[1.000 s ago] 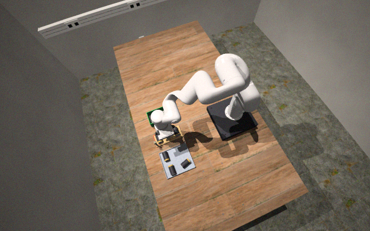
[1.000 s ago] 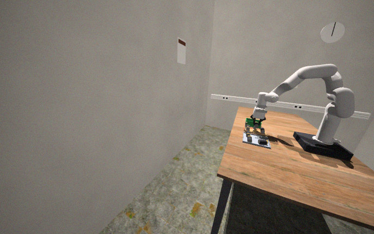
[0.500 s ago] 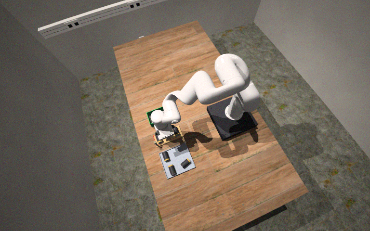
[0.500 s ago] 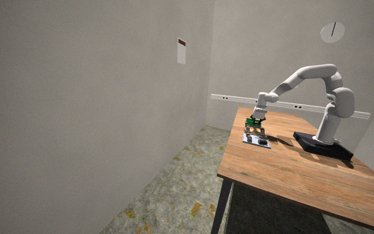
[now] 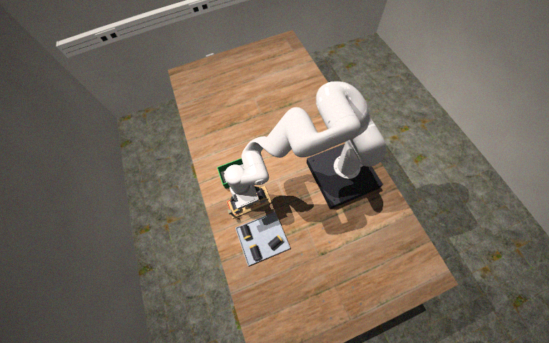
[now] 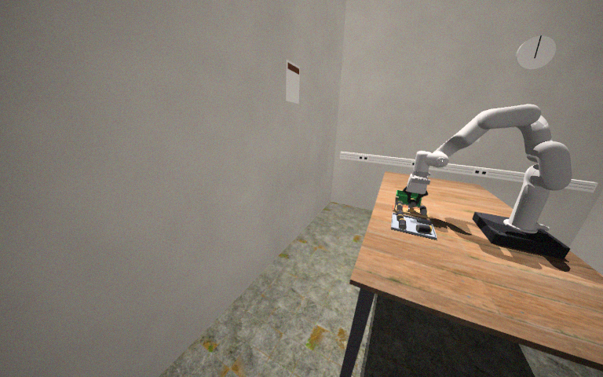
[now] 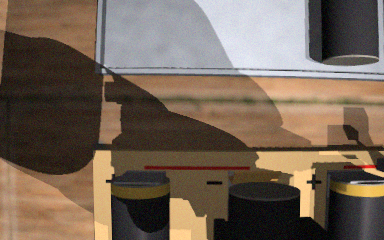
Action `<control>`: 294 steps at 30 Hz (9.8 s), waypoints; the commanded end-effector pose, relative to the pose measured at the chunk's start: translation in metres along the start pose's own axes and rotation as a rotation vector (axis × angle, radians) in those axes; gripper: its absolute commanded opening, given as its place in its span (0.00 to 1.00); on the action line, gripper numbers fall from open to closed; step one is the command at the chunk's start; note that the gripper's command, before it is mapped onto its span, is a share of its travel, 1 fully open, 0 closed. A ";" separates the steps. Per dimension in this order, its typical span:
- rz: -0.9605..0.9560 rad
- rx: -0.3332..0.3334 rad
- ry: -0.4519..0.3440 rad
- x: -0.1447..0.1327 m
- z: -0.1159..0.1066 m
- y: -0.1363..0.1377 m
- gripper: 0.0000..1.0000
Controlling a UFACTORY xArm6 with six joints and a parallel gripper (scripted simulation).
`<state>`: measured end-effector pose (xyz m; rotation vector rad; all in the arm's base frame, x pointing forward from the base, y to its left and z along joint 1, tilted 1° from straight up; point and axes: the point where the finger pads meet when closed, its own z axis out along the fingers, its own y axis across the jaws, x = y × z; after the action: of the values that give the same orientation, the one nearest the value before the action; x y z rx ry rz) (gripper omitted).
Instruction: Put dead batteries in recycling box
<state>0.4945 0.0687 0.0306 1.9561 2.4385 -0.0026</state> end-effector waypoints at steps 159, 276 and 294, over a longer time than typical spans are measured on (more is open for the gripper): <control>0.001 -0.004 0.000 -0.001 -0.084 -0.001 0.51; 0.003 -0.004 0.000 -0.001 0.031 0.001 0.28; 0.003 -0.004 0.000 -0.001 -0.008 0.001 0.28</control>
<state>0.4937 0.0678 0.0175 1.9608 2.4372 -0.0059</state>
